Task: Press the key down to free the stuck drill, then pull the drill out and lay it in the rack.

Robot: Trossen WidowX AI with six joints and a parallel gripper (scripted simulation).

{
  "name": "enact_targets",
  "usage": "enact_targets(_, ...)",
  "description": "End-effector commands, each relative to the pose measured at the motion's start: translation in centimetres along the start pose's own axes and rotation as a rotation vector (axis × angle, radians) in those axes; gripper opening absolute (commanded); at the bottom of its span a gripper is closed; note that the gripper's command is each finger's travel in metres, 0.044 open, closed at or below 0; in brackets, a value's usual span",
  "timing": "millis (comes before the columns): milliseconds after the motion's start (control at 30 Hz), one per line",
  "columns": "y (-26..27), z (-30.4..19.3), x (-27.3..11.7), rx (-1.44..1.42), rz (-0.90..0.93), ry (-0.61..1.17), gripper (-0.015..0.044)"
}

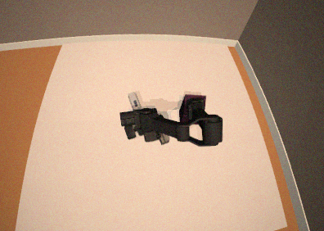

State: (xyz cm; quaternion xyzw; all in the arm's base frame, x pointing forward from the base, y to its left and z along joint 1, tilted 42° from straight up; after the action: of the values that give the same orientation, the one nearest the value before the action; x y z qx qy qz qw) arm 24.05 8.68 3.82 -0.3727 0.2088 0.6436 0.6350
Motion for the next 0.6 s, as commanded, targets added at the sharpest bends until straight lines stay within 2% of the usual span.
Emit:
enact_targets(0, 0.0, 0.6, 0.0, 0.002, -0.003, 0.000, 0.0000)
enact_targets(567, 0.3, 3.0, 0.1, 0.002, -0.003, -0.001, 0.0000)
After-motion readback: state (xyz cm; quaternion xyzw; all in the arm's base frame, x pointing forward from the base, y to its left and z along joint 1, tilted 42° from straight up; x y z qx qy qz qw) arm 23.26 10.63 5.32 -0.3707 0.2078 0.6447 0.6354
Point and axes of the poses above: the point midway between the two fingers, 35 mm back from their tips, its own x axis out along the fingers, its own y axis across the jaws, z = x × y, the point moved 3 cm from there along -x, back along the fingers, and after that the axes turned 6 degrees about x, right-handed, at the moved point
